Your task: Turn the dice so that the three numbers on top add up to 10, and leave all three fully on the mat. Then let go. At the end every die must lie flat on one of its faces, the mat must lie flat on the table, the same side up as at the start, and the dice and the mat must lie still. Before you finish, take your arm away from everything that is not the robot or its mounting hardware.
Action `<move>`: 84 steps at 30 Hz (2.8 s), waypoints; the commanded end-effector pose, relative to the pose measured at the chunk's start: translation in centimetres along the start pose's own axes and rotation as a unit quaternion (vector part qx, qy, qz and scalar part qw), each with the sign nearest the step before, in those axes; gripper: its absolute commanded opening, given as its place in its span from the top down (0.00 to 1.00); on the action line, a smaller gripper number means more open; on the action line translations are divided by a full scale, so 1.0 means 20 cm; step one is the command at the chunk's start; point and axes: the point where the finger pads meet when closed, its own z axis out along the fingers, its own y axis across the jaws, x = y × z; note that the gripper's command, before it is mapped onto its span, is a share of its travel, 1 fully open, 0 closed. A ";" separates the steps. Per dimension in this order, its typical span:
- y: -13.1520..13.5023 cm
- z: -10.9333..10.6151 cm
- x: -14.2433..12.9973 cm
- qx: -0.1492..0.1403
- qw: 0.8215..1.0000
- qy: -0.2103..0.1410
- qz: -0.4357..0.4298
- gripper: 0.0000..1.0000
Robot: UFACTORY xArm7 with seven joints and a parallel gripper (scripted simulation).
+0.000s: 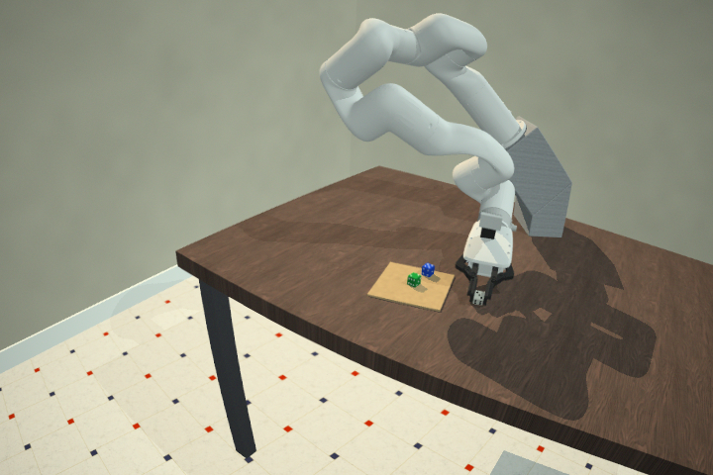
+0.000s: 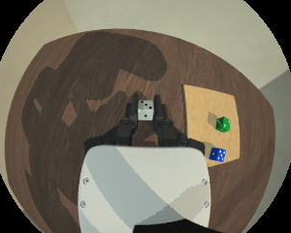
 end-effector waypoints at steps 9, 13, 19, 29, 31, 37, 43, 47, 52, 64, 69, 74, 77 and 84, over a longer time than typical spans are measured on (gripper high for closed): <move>0.00 0.00 0.01 0.001 1.000 0.001 0.001 0.85; 0.00 0.00 0.01 0.001 1.000 0.001 0.001 0.85; 0.00 0.00 0.01 0.001 1.000 0.001 0.001 0.81; 0.00 0.00 0.01 0.001 1.000 0.001 0.001 0.68; 0.00 0.00 0.01 0.001 1.000 0.001 0.001 0.68; 0.00 0.00 0.01 0.001 1.000 0.001 0.001 0.64; 0.00 0.00 0.01 0.001 1.000 0.001 0.001 0.64; 0.00 0.00 0.01 0.001 1.000 0.001 0.001 0.64; 0.00 0.00 0.01 0.001 1.000 0.001 0.001 0.64; 0.00 0.00 0.01 0.001 1.000 0.001 0.001 0.64; 0.00 0.00 0.01 0.001 1.000 0.001 0.001 0.64; 0.00 0.00 0.01 0.001 1.000 0.001 0.001 0.64; 0.00 0.00 0.01 0.001 1.000 0.001 0.001 0.64; 0.00 -0.05 0.01 0.001 1.000 0.001 0.001 0.64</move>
